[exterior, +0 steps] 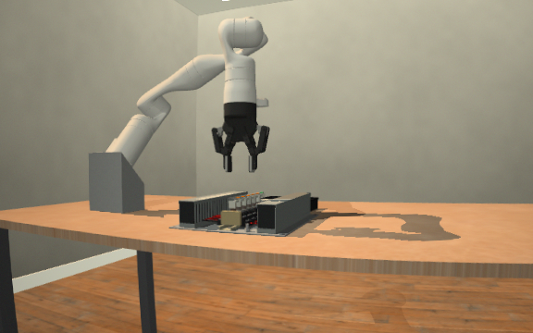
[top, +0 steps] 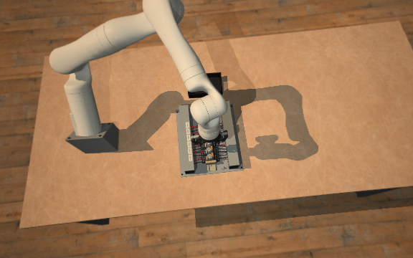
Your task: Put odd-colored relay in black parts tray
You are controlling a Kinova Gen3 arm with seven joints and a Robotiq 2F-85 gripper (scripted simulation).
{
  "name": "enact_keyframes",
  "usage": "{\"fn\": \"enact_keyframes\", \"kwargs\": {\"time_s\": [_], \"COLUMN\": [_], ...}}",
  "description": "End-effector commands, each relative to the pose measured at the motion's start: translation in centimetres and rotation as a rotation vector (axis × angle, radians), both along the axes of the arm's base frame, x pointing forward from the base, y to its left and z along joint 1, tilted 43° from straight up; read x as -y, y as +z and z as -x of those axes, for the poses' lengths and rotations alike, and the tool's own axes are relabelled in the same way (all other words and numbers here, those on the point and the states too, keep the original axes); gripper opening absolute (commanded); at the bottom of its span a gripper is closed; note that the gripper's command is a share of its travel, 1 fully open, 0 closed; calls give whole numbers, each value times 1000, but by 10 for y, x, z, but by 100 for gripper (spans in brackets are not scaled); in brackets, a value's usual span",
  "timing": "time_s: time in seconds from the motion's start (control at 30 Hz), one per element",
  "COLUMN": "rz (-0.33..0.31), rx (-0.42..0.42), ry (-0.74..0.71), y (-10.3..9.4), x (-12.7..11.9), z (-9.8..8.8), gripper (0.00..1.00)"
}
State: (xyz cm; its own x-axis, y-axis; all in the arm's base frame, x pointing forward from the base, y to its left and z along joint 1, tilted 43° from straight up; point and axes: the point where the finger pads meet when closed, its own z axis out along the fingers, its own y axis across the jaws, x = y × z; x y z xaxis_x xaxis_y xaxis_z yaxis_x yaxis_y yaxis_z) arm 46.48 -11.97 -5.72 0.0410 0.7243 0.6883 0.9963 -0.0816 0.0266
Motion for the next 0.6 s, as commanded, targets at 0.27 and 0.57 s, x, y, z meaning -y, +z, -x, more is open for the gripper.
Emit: {"fn": "enact_keyframes", "kwargs": {"time_s": [0.27, 0.57], "rz": [3, 3], "rx": [2, 2], "ry": [-2, -2], "y": [57, 76], "x": [-62, -84], "z": [-3, -4], "gripper": [61, 61]}}
